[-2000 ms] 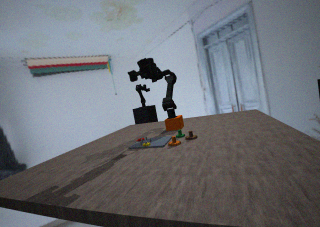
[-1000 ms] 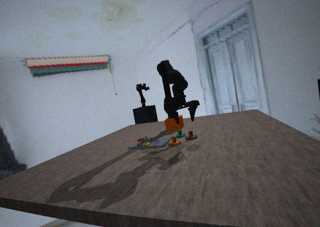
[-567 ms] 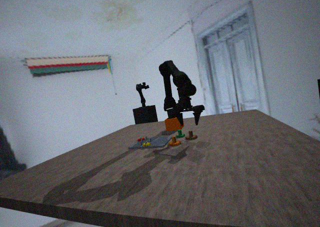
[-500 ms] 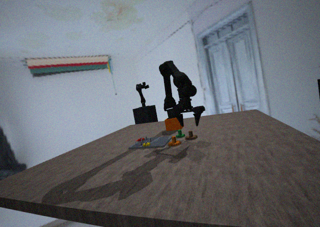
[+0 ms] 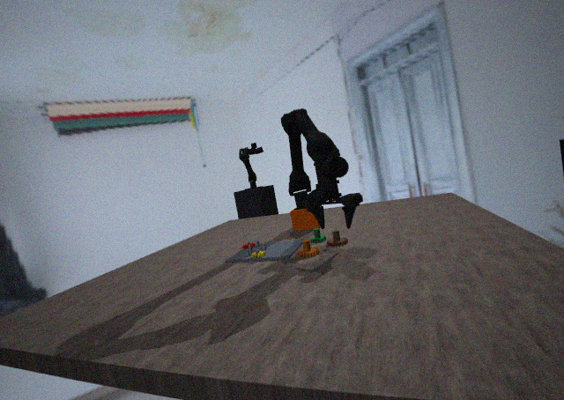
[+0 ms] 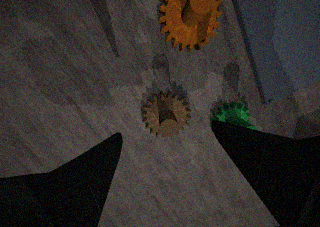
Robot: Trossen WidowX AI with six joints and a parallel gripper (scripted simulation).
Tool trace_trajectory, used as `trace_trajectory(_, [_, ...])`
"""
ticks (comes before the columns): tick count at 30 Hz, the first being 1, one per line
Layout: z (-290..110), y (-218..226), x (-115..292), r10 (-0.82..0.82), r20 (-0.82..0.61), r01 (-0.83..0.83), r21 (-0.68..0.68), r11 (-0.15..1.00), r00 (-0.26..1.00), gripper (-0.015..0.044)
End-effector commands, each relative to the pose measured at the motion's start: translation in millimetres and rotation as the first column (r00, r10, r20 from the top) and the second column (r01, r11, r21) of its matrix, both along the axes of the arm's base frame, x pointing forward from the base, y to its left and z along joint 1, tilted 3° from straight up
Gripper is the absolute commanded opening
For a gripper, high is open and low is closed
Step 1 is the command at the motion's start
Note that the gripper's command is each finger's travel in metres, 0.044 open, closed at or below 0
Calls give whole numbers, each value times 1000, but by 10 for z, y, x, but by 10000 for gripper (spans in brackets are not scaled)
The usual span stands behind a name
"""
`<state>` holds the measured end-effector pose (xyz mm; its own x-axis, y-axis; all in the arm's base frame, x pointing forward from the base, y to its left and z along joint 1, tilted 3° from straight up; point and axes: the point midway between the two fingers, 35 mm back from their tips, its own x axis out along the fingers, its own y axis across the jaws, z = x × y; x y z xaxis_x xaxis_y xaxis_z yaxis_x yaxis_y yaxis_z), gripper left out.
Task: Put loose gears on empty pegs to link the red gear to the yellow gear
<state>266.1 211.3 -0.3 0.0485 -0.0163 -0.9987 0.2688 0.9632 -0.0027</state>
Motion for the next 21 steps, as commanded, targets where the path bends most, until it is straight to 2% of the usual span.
trace_trajectory(1, [-114, -27, -19, -6, -9, 6, -12, 1000, 1000, 440])
trace_trajectory(18, [-201, -30, -18, -6, -9, 6, -12, 1000, 1000, 440])
trace_trajectory(21, [-201, -30, -18, -6, -9, 6, -12, 1000, 1000, 361])
